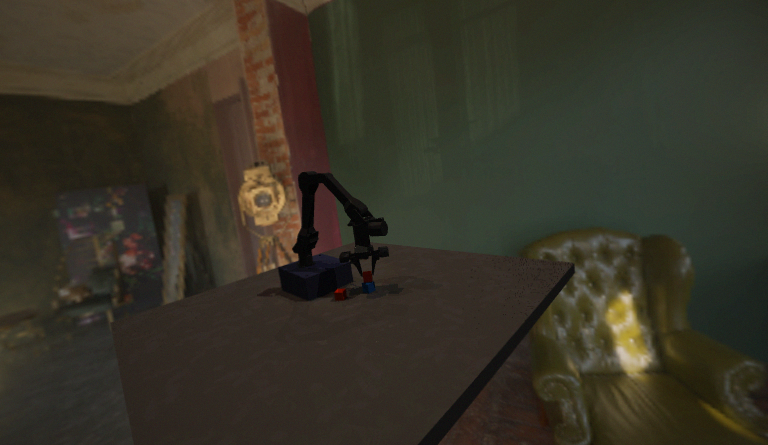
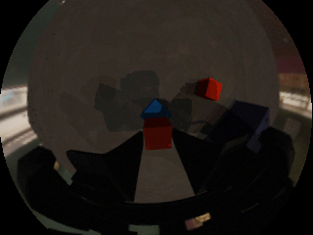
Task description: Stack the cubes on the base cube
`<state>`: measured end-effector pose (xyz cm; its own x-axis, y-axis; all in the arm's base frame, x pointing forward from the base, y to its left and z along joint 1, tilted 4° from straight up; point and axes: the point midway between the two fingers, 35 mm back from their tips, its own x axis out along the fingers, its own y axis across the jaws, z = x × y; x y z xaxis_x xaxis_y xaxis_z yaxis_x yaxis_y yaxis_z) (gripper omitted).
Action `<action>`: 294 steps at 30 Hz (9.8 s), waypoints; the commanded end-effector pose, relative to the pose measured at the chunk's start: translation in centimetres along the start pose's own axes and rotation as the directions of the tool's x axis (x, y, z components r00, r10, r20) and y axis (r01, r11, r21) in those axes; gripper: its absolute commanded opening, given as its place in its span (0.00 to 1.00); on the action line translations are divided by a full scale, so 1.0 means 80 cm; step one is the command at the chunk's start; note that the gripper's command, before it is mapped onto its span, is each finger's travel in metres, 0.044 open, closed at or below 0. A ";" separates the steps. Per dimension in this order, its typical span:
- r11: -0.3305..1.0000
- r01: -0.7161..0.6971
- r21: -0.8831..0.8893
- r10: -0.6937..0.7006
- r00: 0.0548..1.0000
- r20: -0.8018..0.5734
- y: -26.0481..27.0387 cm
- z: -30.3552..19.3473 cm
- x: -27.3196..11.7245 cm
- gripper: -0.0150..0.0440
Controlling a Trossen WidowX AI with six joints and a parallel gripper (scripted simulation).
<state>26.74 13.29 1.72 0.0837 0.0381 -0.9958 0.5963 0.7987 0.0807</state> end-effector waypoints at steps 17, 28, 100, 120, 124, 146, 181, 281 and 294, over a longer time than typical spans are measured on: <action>1.000 0.000 0.000 0.000 1.000 0.000 0.000 0.000 -0.038 0.60; 0.989 0.005 0.150 -0.006 1.000 0.005 -0.067 0.049 -0.066 0.70; 0.982 0.074 0.176 -0.074 0.997 -0.001 -0.113 0.073 0.031 0.43; 0.974 0.045 0.222 -0.046 0.999 0.002 -0.117 0.078 -0.022 0.43; 0.972 0.039 0.232 -0.041 0.999 0.003 -0.118 0.078 -0.033 0.43; 0.960 0.009 0.280 -0.011 1.000 0.008 -0.130 0.072 -0.090 0.43; 0.998 0.003 0.058 -0.003 1.000 0.006 -0.010 0.050 -0.078 0.43; 0.998 0.003 0.056 -0.003 1.000 0.009 -0.001 0.046 -0.080 0.60; 1.000 0.007 0.015 -0.007 1.000 0.006 0.016 0.009 -0.085 0.93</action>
<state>28.76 11.56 8.85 0.0918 0.0285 -0.9954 0.6347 0.7685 0.0806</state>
